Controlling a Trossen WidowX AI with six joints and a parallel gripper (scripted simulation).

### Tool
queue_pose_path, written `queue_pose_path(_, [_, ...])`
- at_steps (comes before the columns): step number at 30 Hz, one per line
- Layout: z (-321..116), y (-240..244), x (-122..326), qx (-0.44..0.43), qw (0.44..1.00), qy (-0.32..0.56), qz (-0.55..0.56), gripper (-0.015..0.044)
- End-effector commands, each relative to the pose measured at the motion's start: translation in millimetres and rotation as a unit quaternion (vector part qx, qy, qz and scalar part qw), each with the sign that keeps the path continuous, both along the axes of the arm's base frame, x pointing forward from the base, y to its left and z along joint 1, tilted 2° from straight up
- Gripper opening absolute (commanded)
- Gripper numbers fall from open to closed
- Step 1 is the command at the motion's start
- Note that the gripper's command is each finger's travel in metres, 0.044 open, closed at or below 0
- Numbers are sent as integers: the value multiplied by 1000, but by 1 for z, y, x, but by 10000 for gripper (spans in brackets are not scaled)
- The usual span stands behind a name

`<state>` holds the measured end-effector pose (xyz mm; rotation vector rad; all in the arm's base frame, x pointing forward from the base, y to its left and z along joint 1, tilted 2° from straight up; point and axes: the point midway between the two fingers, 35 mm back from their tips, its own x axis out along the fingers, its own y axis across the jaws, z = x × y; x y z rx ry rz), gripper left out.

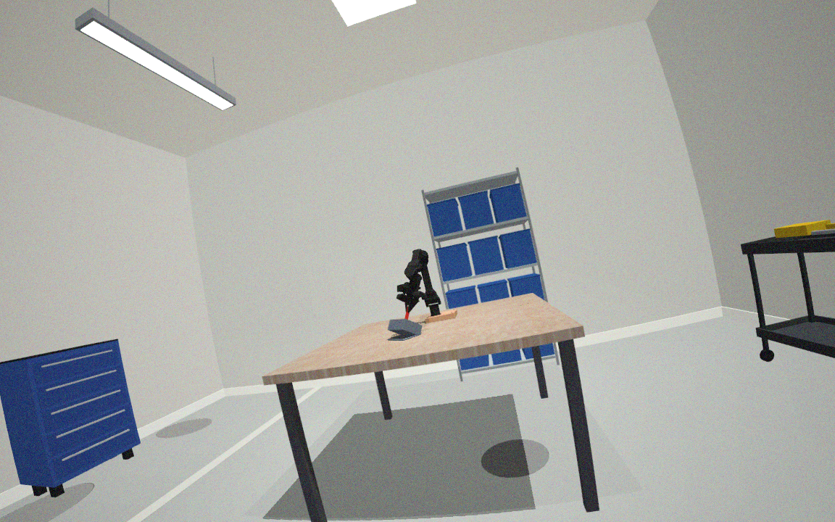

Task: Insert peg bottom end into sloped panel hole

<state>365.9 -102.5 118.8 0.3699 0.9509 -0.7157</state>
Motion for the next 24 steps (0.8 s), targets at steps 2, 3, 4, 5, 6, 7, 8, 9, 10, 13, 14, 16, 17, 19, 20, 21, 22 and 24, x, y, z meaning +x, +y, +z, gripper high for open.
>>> queue_pose_path(2, [-7, -1, 0, 1, 1000, 4, 3, 0])
queue_pose_path(3, [-6, -1, 0, 0, 1000, 3, 2, 0])
queue_pose_path(4, [-5, -1, 0, 0, 1000, 2, 1, 0])
queue_pose_path(5, [-3, -1, 0, 0, 1000, 1, 0, 0])
queue_pose_path(6, [-2, -1, 0, 0, 1000, 0, 0, 0])
queue_pose_path(7, [-2, -1, 0, 0, 1000, 0, 0, 0])
queue_pose_path(8, [-2, -1, 0, 0, 1000, 0, 0, 0])
queue_pose_path(9, [-2, -1, 0, 0, 1000, 0, 0, 0])
queue_pose_path(10, [-2, -1, 0, 0, 1000, 0, 0, 0])
queue_pose_path(13, [-2, -1, 0, 0, 1000, 0, 0, 0])
queue_pose_path(14, [-2, -1, 0, 0, 1000, 0, 0, 0])
queue_pose_path(16, [-2, -1, 0, 0, 1000, 0, 0, 0])
queue_pose_path(17, [-2, -1, 0, 0, 1000, 0, 0, 0])
queue_pose_path(19, [-2, -1, 0, 0, 1000, 0, 0, 0])
queue_pose_path(20, [-2, -1, 0, 0, 1000, 0, 0, 0])
queue_pose_path(21, [-3, -1, 0, 0, 1000, 0, 0, 0])
queue_pose_path(22, [-3, 0, 0, 0, 1000, 0, 0, 0])
queue_pose_path(24, [-3, 0, -1, 0, 1000, 0, 0, 0])
